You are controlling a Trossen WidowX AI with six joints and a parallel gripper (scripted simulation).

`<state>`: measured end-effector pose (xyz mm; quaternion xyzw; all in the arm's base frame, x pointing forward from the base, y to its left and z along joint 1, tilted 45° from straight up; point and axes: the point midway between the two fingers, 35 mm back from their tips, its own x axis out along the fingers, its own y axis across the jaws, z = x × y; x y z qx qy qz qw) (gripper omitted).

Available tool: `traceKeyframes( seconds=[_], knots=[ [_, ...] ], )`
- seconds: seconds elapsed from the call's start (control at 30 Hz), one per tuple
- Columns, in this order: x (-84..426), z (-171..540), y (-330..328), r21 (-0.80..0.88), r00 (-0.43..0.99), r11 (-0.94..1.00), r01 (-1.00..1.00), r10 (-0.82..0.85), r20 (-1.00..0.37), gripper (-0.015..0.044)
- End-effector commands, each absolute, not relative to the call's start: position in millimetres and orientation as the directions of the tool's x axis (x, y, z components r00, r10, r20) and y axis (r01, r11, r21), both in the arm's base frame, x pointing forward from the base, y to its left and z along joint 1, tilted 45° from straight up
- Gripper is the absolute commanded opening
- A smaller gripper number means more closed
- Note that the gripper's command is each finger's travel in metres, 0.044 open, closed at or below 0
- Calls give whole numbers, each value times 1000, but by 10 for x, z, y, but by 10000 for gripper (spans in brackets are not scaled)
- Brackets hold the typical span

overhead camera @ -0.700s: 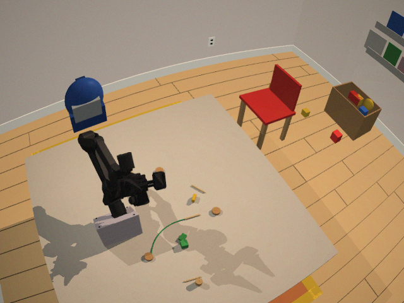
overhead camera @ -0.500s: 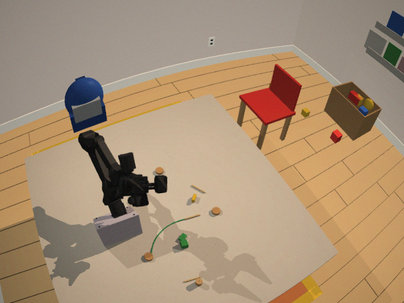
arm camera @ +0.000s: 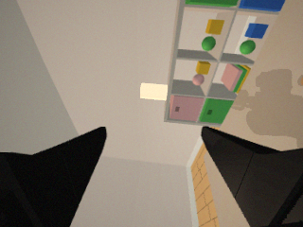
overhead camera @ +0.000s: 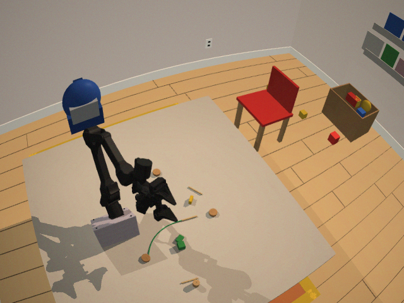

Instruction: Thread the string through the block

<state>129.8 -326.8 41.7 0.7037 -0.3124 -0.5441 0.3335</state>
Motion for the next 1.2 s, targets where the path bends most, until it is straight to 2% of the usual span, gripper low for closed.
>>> traceKeyframes(
  seconds=[0.0,0.1,0.2,0.33,0.47,0.67,0.83,1.0,1.17],
  knots=[
    [1615,-159,-3247,570,261,-482,665,-566,-782,440],
    [1705,-385,-3166,418,264,-290,861,-448,-854,440],
    [1775,-578,-3070,305,260,-91,948,-332,-907,440],
    [1834,-752,-2960,220,251,159,962,-214,-944,440],
    [1887,-923,-2821,184,236,407,895,-82,-968,440],
    [1944,-1121,-2614,216,210,716,664,98,-973,440],
    [1979,-1260,-2424,308,183,868,390,255,-950,440],
    [2005,-1358,-2247,407,157,910,79,391,-907,440],
    [2028,-1432,-2065,487,133,842,-232,523,-842,440]
  ],
)
